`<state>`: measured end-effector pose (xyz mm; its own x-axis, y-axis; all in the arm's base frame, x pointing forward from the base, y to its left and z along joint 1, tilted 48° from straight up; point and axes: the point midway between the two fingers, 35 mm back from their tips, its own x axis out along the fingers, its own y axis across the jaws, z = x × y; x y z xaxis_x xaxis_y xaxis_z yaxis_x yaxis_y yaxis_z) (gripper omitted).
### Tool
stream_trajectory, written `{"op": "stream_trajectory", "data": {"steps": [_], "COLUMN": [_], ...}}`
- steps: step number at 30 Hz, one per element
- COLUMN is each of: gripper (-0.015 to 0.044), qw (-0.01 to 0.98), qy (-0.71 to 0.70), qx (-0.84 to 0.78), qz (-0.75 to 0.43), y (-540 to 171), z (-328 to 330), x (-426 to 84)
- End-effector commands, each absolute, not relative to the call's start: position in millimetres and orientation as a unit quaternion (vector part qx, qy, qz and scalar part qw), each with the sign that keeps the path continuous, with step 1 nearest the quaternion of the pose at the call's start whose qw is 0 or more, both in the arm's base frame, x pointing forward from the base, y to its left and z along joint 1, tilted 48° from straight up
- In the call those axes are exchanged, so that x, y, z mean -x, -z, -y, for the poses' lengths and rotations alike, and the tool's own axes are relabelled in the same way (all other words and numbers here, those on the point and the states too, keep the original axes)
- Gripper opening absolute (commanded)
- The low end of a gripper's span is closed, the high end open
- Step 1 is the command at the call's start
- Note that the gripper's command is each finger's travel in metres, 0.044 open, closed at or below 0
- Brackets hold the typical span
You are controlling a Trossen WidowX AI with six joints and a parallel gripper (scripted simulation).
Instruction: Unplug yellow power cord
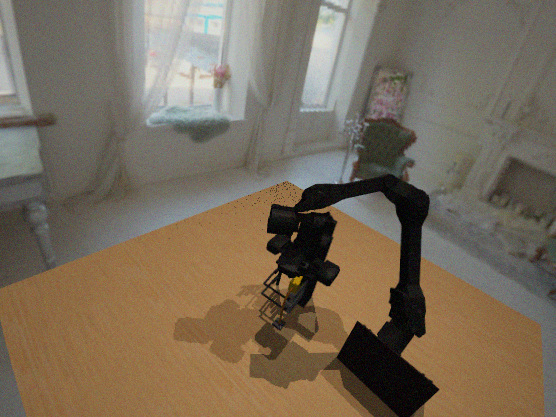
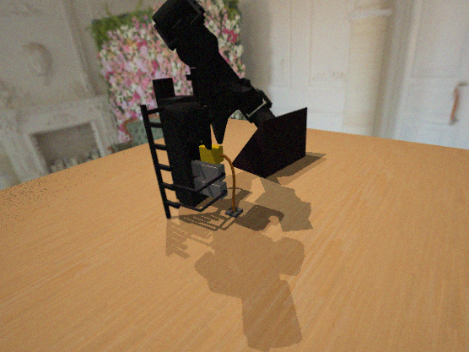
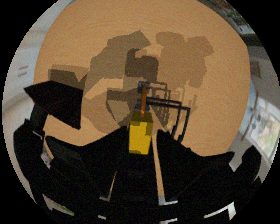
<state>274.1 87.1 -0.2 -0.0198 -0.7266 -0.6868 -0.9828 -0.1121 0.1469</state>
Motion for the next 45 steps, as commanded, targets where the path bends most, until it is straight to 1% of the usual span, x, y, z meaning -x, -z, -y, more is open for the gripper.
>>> {"op": "stream_trajectory", "data": {"steps": [1,13,17,25,45], "gripper": [0.016,0.016,0.0055,0.0002,0.0], "qw": [0.193,0.193,0.197,0.197,0.197], "qy": [-0.326,-0.325,-0.324,-0.324,-0.326], "qx": [0.673,0.673,0.671,0.671,0.672], "qz": [-0.636,-0.636,-0.637,-0.637,-0.636], "y": [0,7,6,6,25], "z": [-84,-76,-78,-78,-99], "x": [-273,-273,-274,-274,-270]}}
